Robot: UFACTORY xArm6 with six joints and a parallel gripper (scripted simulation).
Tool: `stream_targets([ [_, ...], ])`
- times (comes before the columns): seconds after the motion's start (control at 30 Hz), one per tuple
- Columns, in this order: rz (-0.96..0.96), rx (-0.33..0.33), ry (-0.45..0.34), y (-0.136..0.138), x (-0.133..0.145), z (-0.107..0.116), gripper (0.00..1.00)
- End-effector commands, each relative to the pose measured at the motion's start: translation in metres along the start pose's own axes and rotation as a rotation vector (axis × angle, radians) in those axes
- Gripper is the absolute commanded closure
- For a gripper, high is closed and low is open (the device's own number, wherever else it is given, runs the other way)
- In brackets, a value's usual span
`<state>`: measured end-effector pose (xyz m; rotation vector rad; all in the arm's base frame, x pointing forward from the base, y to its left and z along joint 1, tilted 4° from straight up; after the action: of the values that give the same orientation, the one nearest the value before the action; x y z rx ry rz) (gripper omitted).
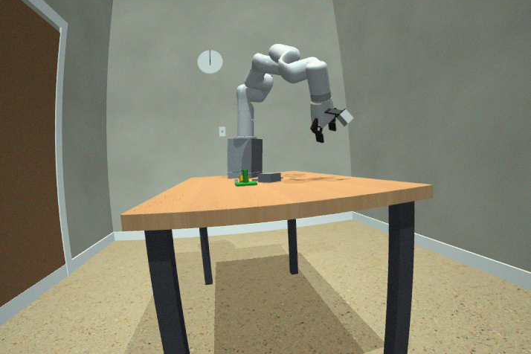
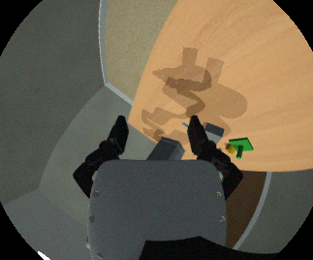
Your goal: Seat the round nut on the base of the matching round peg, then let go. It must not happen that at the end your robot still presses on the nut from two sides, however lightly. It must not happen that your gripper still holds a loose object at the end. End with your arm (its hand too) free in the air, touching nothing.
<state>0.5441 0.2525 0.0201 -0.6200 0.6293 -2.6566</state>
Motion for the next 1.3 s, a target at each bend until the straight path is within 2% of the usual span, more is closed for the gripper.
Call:
stream_targets([
  [0.0,0.002,0.001,0.005,-0.001,-0.001,0.002,0.0],
  [0.53,0.002,0.001,0.005,-0.001,-0.001,0.002,0.0],
  [0.57,0.002,0.001,0.005,-0.001,-0.001,0.002,0.4],
  [1.27,0.077,0.007,0.025,0.009,-0.001,0.003,0.4],
])
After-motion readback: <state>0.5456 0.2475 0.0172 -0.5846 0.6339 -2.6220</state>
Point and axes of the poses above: the point where the finger pads meet when closed, its own z axis back along the fingers, its own y axis across the jaws, x = y × z, the point moved 3 cm from there along z, back along the fingers, and after that the axes turned 11 degrees about -z, right-handed, at the moved point
